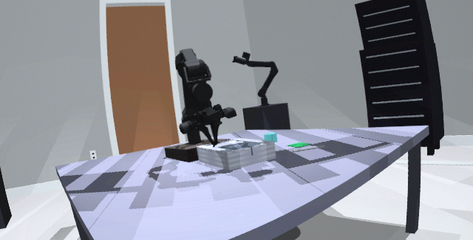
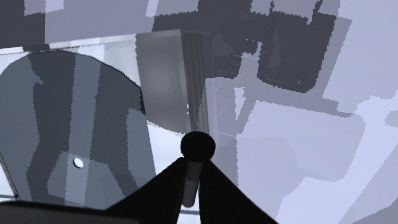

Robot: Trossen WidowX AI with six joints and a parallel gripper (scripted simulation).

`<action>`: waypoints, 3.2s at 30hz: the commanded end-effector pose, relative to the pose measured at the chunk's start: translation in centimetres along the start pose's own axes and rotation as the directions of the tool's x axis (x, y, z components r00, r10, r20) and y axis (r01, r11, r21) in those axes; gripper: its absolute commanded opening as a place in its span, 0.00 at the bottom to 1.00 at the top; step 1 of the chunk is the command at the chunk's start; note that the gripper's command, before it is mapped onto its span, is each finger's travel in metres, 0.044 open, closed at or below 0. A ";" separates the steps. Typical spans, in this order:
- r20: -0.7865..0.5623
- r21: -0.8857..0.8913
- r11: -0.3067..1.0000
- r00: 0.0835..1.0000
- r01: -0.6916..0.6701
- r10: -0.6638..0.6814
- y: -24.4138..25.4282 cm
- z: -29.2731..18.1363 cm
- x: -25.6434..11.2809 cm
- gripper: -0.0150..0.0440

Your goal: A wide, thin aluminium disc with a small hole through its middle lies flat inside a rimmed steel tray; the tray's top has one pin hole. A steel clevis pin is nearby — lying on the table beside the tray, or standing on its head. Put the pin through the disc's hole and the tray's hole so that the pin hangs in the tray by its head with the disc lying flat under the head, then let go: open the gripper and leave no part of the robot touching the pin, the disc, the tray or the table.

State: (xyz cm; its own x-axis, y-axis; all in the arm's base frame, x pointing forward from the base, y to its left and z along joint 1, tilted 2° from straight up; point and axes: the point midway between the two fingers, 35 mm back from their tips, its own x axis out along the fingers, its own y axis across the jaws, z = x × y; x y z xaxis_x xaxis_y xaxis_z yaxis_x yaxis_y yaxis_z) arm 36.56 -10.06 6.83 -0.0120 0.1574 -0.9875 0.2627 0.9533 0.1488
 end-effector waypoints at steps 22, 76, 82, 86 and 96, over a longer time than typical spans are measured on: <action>0.020 -0.746 0.662 0.996 0.075 -0.090 5.1 -1.9 0.1 0.25; -0.051 -0.978 -0.209 0.934 0.026 0.354 8.8 -4.2 0.2 0.25; -0.088 -0.977 -0.212 0.859 0.024 0.504 8.3 -4.1 0.5 0.25; -0.111 -0.976 -0.214 0.797 0.024 0.594 8.0 -4.0 0.7 0.25; -0.156 -0.975 -0.219 0.631 0.023 0.760 7.4 -3.9 1.3 0.25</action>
State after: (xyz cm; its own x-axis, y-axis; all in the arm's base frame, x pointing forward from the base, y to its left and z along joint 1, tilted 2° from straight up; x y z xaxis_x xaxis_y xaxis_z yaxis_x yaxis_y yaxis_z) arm 34.60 -1.69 7.24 0.0418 0.8340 -0.5501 -0.9990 0.0446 -0.0083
